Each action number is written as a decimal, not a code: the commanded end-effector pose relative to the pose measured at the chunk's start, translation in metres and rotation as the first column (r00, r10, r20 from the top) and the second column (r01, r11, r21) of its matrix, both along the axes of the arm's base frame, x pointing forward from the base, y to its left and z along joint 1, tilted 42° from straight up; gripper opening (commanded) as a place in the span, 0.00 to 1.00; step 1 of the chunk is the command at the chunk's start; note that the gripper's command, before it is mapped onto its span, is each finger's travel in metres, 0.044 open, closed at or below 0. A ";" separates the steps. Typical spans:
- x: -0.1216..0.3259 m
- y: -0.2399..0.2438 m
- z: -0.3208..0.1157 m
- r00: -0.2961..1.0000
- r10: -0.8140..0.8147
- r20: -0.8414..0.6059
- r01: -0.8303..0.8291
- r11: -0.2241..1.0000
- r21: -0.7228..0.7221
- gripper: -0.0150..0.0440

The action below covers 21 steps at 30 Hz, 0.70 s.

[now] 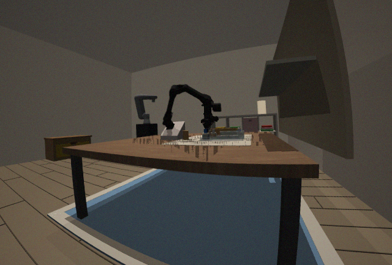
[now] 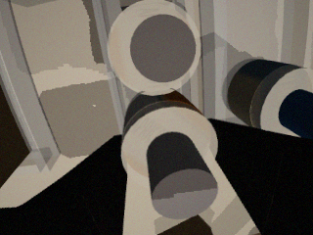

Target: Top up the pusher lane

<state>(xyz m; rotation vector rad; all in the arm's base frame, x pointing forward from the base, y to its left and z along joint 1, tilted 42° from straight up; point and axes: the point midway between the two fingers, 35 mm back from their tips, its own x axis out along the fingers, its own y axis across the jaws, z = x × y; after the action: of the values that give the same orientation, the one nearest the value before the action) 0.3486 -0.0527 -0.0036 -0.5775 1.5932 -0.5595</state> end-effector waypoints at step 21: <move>0.009 -0.004 -0.003 1.000 0.007 0.031 -0.007 1.000 -0.002 0.25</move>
<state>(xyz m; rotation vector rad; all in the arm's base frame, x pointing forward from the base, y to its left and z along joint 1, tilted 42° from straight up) 0.3515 -0.0557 -0.0064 -0.5760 1.5877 -0.5554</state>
